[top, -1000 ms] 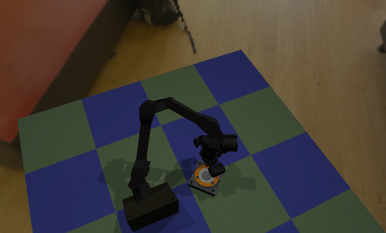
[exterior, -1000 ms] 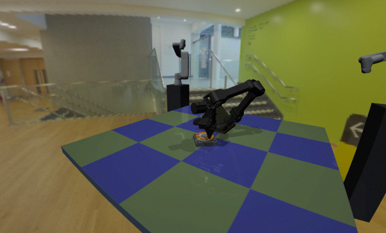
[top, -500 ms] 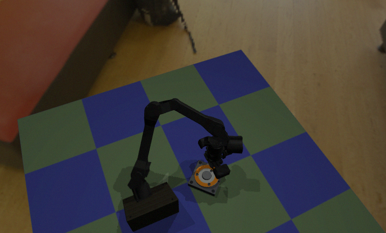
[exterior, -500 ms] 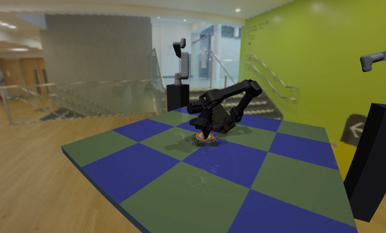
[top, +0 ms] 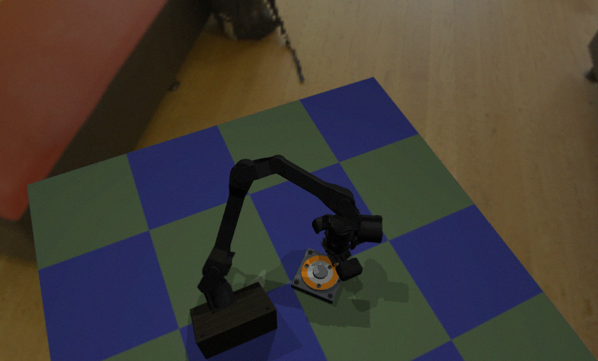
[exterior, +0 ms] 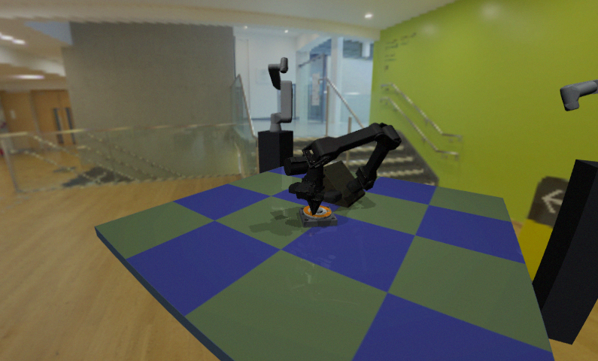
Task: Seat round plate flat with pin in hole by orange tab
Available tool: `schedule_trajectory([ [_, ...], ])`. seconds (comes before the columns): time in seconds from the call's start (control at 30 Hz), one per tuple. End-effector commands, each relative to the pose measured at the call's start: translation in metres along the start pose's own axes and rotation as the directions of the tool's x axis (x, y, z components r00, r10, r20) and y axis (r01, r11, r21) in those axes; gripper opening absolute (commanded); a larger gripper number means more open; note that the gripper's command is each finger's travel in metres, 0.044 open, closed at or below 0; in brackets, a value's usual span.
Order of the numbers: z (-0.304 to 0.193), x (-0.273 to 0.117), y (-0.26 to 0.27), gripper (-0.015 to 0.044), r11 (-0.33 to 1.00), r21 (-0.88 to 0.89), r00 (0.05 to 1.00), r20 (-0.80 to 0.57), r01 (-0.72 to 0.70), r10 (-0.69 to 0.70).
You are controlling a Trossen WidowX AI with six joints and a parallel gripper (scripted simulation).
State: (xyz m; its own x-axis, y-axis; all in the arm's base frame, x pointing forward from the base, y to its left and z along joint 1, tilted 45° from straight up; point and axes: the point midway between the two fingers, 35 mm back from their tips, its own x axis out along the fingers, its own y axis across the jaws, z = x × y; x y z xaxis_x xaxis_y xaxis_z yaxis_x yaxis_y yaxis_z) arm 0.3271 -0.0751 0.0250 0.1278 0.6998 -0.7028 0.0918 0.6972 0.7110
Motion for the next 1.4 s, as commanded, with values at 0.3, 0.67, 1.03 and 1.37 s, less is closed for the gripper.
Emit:
schedule_trajectory([
  [0.3, 0.002, -0.001, -0.017, 0.0000, 1.000, -0.004, 1.000, -0.002, 0.007, -0.007],
  [0.67, -0.001, -0.002, -0.032, 0.0000, 1.000, -0.004, 1.000, -0.002, 0.007, -0.007],
  [1.03, -0.005, -0.002, -0.043, 0.0000, 1.000, -0.004, 1.000, -0.002, 0.008, -0.008],
  [1.37, -0.005, -0.040, -0.041, 0.0000, 1.000, -0.004, 1.000, -0.003, 0.009, -0.009],
])
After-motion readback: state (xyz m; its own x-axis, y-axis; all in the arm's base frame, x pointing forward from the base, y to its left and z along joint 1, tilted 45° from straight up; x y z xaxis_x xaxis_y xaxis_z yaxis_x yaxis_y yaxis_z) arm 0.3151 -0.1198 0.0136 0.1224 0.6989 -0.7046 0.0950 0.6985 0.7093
